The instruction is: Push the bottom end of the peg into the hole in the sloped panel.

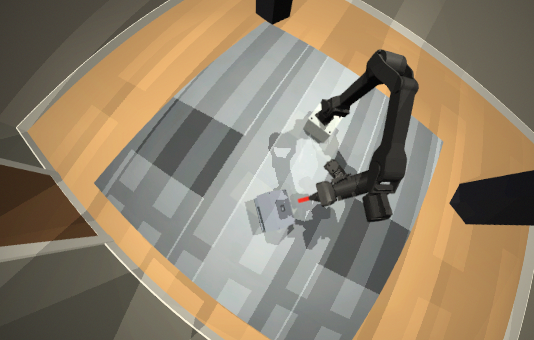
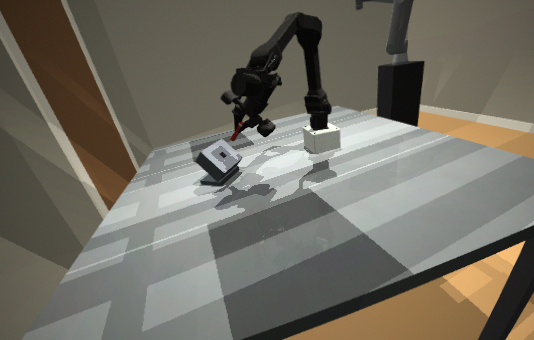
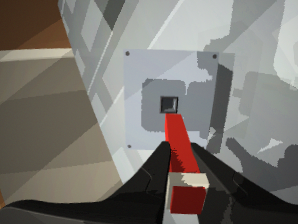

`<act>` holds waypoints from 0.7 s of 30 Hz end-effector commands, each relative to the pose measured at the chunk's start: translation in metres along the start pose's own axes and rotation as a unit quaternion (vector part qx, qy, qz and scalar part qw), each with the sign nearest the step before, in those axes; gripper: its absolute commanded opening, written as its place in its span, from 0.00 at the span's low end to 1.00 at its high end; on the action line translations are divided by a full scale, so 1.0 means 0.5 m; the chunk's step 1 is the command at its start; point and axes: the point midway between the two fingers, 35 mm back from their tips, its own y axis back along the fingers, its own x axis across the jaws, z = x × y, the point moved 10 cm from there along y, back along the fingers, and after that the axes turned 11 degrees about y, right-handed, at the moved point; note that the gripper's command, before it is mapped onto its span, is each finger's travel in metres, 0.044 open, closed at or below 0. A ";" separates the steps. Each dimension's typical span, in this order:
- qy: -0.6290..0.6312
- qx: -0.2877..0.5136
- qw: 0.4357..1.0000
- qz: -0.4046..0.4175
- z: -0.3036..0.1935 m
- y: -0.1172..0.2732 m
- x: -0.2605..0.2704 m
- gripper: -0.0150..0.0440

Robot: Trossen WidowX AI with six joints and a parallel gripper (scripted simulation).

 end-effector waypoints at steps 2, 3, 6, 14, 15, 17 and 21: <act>0.004 -0.001 1.000 0.004 -0.004 -0.016 -0.003 0.25; 0.004 0.000 1.000 0.004 -0.004 -0.020 -0.003 0.25; 0.005 0.001 1.000 0.006 -0.006 -0.030 -0.004 0.25; 0.006 0.005 1.000 0.011 -0.010 -0.056 -0.007 0.25; 0.007 0.005 1.000 0.012 -0.011 -0.059 -0.008 0.25; 0.007 0.006 1.000 0.013 -0.011 -0.066 -0.009 0.25; 0.008 0.008 1.000 0.016 -0.012 -0.079 -0.011 0.25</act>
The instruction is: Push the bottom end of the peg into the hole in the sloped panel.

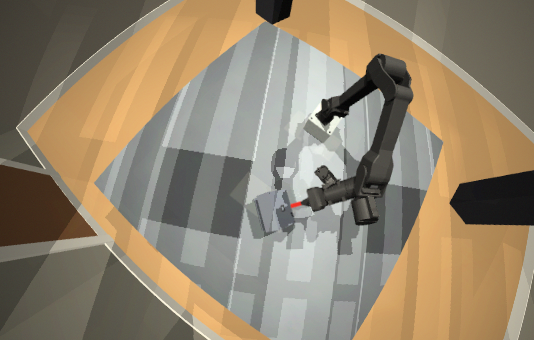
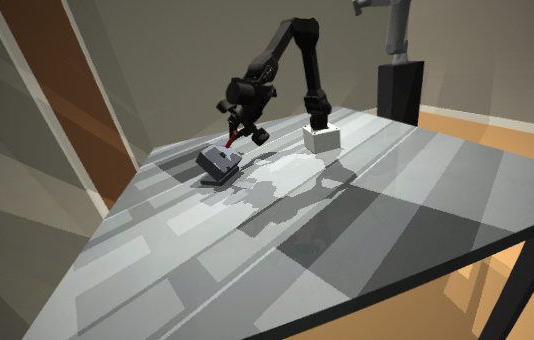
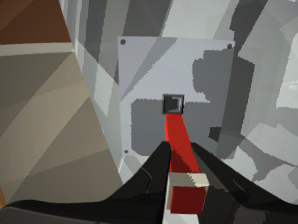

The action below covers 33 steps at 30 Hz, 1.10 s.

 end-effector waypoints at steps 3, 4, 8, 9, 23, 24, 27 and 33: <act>0.006 -0.003 1.000 0.001 -0.001 -0.016 -0.006 0.25; 0.006 -0.002 1.000 0.001 -0.001 -0.018 -0.007 0.25; 0.007 -0.002 1.000 0.002 -0.001 -0.022 -0.008 0.25; 0.007 -0.002 1.000 0.002 -0.001 -0.022 -0.008 0.25; 0.006 -0.001 1.000 0.002 0.000 -0.054 -0.005 0.25; 0.006 -0.001 1.000 0.002 0.000 -0.057 -0.005 0.25; 0.006 -0.001 1.000 0.002 0.000 -0.064 -0.006 0.25; 0.004 -0.001 1.000 0.005 0.000 -0.065 -0.005 0.25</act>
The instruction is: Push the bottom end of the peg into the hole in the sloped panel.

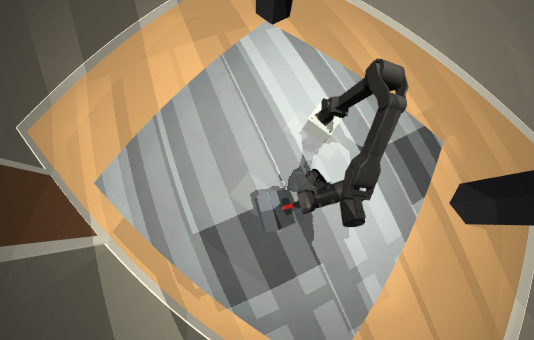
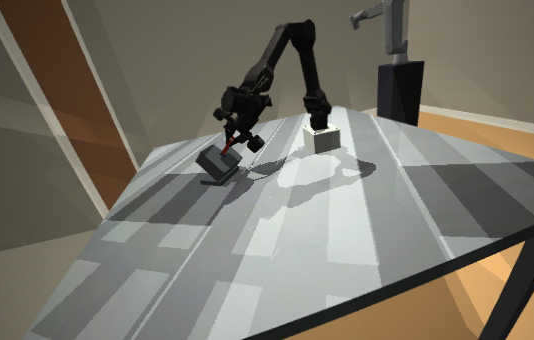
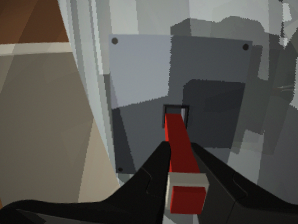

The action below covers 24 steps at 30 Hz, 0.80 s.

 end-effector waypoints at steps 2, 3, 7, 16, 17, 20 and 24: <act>-0.001 0.001 1.000 0.001 0.000 0.002 0.001 0.25; -0.001 0.001 1.000 0.001 0.000 0.002 0.001 0.25; -0.001 0.001 1.000 0.001 0.000 0.002 0.001 0.25; -0.001 0.001 1.000 0.001 0.000 0.002 0.000 0.25; -0.001 0.001 1.000 0.001 0.000 0.002 -0.001 0.25; -0.001 0.001 1.000 0.000 0.000 0.002 -0.003 0.25; -0.001 0.001 1.000 0.000 0.000 0.000 -0.004 0.25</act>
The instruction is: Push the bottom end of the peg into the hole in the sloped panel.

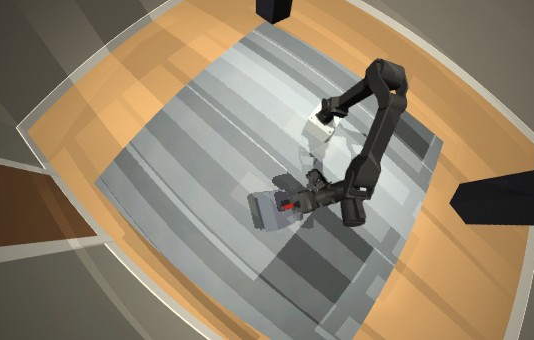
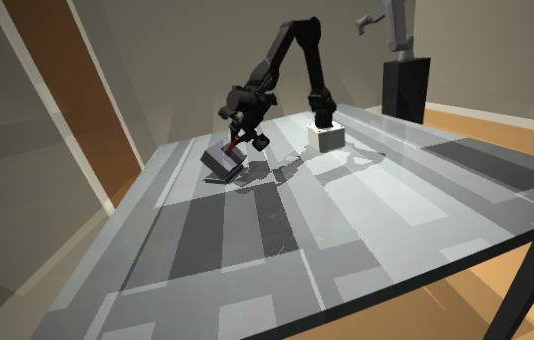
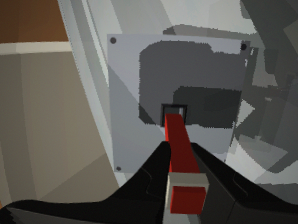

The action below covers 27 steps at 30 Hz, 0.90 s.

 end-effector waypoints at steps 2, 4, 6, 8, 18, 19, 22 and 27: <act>-0.003 0.000 1.000 0.001 0.000 -0.003 -0.002 0.25; -0.003 0.000 1.000 0.001 0.000 -0.006 -0.002 0.25; -0.003 0.000 1.000 0.001 0.000 -0.007 -0.003 0.25; -0.003 0.000 1.000 0.001 0.000 -0.009 -0.003 0.25; -0.003 0.000 1.000 0.001 0.000 -0.018 -0.004 0.25; -0.003 0.000 1.000 0.001 0.000 -0.019 -0.004 0.25; -0.003 0.000 1.000 0.001 0.000 -0.021 -0.005 0.25; -0.003 0.000 1.000 0.001 -0.001 -0.025 -0.005 0.25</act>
